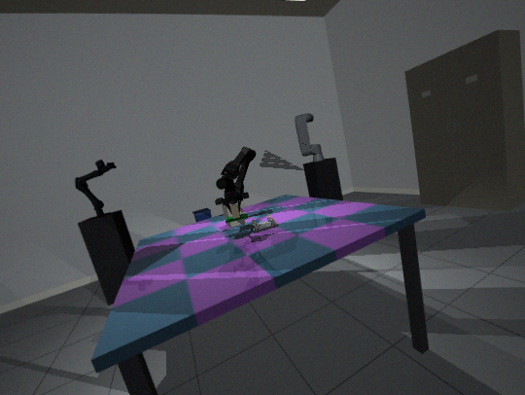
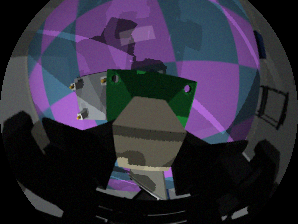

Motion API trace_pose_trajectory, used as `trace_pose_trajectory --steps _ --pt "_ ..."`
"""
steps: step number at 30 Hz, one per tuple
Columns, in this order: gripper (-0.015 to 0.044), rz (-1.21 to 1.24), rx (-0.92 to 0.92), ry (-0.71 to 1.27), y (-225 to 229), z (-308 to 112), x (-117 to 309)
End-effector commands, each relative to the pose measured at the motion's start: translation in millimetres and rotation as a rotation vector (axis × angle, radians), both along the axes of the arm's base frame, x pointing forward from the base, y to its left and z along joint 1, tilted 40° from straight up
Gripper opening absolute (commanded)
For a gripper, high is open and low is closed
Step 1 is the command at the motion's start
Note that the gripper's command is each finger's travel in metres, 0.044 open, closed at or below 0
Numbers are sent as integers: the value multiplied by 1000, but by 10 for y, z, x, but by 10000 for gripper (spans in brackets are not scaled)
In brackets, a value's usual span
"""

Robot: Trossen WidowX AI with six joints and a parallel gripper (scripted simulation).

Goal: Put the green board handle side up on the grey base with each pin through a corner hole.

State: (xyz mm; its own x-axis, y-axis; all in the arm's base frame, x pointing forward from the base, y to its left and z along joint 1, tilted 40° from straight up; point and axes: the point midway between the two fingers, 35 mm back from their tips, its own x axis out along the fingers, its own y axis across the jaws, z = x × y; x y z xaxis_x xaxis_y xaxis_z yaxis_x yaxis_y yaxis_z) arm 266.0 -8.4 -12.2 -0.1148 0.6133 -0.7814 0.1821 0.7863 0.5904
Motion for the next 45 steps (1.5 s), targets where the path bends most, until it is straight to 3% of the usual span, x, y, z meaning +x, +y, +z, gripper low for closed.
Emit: trace_pose_trajectory --steps 1,45 --pt "0 1 -2 -20 72 102 63" --pt "0 85 25 -84 908 750 152"
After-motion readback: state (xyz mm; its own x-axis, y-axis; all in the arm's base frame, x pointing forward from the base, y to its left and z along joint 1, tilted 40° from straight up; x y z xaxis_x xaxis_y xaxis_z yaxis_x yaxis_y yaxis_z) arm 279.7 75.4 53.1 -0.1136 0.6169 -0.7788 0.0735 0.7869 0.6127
